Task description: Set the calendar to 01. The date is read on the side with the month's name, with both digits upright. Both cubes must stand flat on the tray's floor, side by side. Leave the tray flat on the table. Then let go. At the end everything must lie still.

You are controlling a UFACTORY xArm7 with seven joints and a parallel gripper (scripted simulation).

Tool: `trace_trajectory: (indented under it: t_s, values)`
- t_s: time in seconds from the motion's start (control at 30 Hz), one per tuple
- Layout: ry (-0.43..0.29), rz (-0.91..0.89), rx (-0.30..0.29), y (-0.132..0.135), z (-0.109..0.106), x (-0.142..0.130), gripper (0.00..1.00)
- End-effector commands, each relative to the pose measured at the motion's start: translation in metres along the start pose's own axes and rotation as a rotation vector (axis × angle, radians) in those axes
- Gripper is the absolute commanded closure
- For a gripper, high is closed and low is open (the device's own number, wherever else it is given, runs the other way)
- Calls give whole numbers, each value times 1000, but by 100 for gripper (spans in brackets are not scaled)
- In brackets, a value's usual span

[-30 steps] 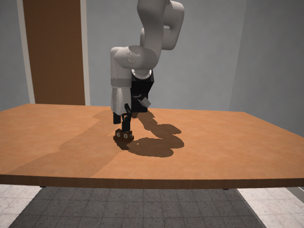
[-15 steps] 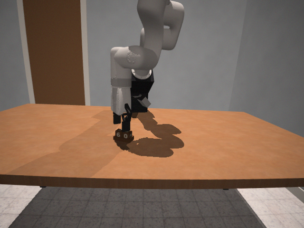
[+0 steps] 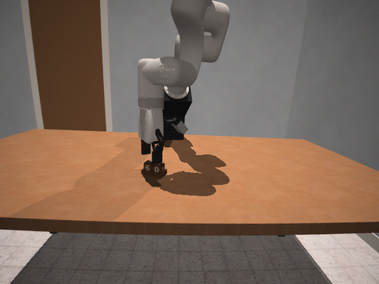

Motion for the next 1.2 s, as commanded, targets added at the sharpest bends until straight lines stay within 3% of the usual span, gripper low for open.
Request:
trace_trajectory:
  t_s: [0.0,0.8,1.03,1.17]
  values:
    - [-1,1,-1,0,0,-1,0]
    - [-2,8,-1,0,0,0,0]
    - [-1,241,-1,3,0,2,0]
    - [-1,262,-1,8,2,8,0]
Point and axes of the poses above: the point where the finger pads meet when closed, its own z axis out along the fingers, its own y axis across the jaws, x = y × z, the point moved 9 cm from there along -z, back along the fingers, and after that the axes turned 2 degrees about z, right-handed, at the moved point
